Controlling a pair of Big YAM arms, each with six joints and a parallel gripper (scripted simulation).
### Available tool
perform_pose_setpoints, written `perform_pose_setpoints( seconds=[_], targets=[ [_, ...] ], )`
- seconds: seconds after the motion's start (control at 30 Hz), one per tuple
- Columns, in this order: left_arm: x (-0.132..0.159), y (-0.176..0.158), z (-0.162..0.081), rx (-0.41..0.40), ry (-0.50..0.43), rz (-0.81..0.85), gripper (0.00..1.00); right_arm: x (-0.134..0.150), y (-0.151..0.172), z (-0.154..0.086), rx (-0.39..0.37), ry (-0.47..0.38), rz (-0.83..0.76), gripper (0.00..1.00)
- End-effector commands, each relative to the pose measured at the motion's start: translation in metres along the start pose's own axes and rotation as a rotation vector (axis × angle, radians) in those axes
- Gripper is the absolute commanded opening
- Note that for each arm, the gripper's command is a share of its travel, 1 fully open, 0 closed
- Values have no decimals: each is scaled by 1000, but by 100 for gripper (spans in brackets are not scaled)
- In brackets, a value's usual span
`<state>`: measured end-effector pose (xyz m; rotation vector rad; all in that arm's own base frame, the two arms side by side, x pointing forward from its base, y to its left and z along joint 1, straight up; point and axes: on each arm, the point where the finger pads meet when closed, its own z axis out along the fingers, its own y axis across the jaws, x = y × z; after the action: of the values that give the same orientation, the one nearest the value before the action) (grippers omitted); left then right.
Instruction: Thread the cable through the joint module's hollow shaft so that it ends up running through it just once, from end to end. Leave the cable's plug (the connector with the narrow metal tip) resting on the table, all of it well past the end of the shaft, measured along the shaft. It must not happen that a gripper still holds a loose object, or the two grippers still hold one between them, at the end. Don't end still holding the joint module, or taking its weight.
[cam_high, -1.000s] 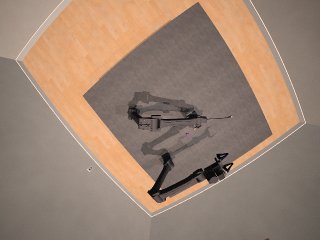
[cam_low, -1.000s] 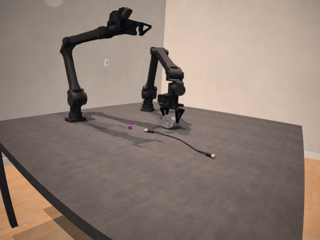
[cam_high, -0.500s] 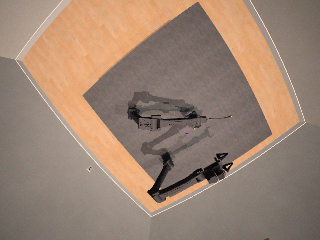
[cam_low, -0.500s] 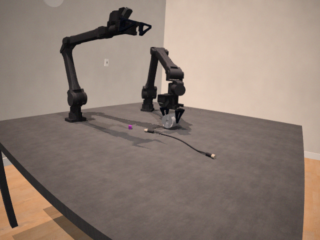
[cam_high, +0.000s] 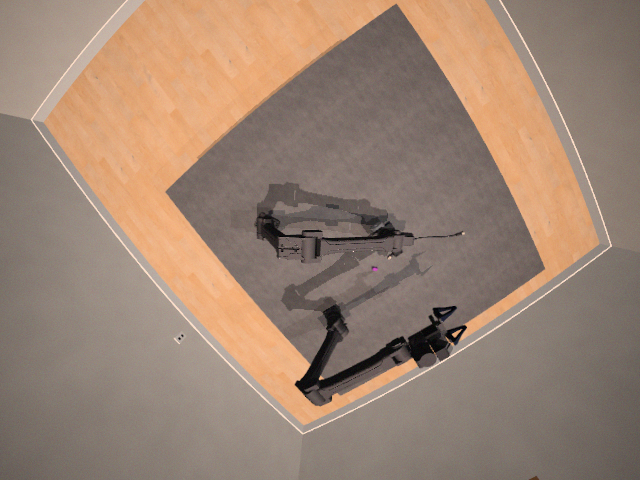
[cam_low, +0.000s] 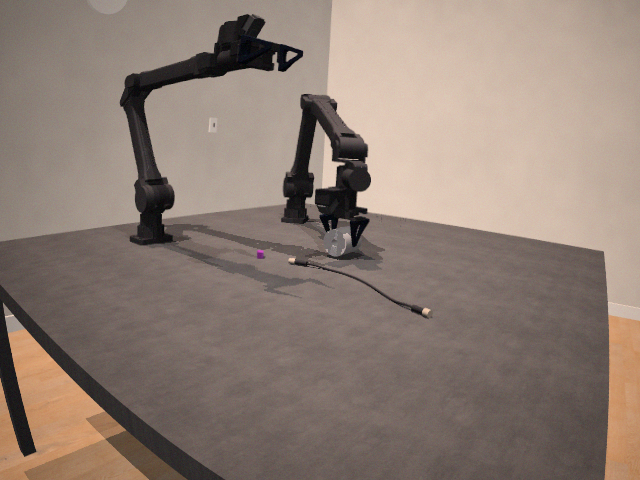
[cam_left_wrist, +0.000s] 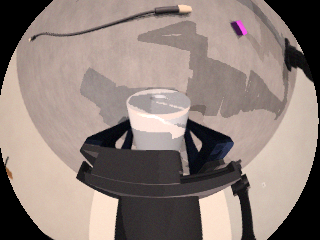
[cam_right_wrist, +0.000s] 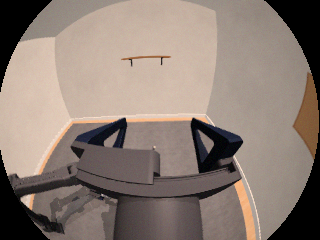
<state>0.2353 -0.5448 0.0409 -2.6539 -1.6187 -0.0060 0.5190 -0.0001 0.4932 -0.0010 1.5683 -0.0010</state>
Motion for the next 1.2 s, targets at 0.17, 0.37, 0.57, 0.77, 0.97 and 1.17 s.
perform_pose_setpoints(
  seconds=[0.17, 0.37, 0.57, 0.77, 0.97, 1.17],
  targets=[
    [-16, 31, -77, -121, -99, -3, 70, -26, -2, -3, 2, -41, 13, 100],
    [-16, 31, -77, -122, -98, -3, 70, -26, -2, -3, 2, -41, 13, 100],
    [-16, 31, -77, -123, -98, -3, 70, -26, -2, -3, 2, -41, 13, 100],
    [-16, 31, -77, -124, -97, -3, 70, -26, -2, -3, 2, -41, 13, 100],
    [-16, 32, -77, -124, -97, -3, 70, -26, -2, -3, 2, -41, 13, 100],
    [-18, 29, -65, -112, -88, 1, 70, -26, -2, -3, 2, -41, 13, 100]
  ],
)
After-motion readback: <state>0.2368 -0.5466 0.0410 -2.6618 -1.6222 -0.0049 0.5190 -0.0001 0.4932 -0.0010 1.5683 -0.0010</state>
